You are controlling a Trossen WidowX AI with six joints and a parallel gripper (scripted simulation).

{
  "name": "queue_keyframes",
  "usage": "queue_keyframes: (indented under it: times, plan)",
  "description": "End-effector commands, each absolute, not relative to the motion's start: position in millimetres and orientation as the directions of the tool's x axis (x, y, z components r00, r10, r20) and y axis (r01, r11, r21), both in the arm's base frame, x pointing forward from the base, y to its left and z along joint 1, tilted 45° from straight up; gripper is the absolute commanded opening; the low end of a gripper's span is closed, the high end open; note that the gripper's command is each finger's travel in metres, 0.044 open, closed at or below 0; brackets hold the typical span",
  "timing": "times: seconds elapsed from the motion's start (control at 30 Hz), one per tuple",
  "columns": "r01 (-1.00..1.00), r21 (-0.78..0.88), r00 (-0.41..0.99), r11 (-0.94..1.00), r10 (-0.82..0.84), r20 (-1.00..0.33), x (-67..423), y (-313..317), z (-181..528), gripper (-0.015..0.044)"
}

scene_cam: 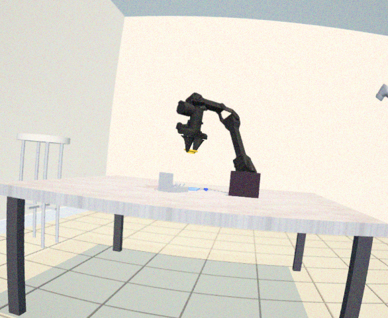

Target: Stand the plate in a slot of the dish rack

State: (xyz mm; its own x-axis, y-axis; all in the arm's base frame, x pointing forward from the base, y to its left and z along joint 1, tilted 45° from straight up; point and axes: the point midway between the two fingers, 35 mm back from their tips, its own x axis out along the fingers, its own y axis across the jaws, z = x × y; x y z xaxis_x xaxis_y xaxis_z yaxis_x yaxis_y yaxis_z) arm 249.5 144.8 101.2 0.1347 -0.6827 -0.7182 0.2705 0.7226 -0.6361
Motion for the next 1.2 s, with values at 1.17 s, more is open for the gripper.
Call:
queue_keyframes:
  times: [1.17]
  plan:
    - [-0.296,-0.03,-0.175,0.955,-0.085,-0.981,249.3,95.6,10.7,0.0]
